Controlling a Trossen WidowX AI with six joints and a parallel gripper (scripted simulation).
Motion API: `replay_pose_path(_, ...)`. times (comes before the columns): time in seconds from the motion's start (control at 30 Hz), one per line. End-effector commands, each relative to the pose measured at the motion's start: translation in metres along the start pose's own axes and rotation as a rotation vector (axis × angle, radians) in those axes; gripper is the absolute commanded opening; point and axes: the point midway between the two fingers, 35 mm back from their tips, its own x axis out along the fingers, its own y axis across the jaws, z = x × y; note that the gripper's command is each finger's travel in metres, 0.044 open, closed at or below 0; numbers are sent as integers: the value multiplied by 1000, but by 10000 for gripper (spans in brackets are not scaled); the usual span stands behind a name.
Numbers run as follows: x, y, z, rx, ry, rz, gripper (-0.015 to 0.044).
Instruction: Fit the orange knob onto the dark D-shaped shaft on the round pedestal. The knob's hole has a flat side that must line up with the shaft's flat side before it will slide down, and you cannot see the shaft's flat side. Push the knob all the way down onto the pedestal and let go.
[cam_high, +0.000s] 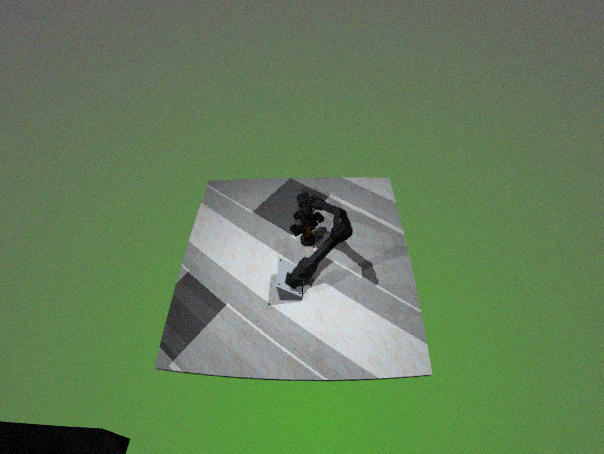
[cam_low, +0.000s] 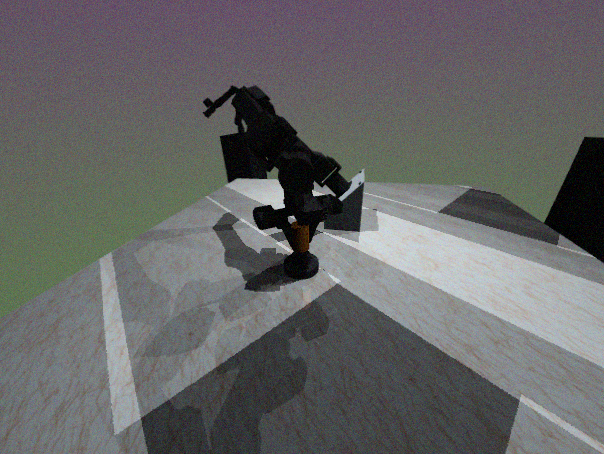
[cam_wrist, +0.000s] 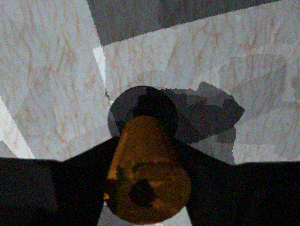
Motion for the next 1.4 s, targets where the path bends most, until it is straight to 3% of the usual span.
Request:
replay_pose_path(0.0,0,0,1,-4,-1,-3,0)
replay_pose_path(0.23,-5,1,-1,-13,-1,-2,0)
replay_pose_path(0.47,-4,3,-3,-214,-1,-2,0)
replay_pose_path(1.37,-1,1,0,-213,-1,-3,0)
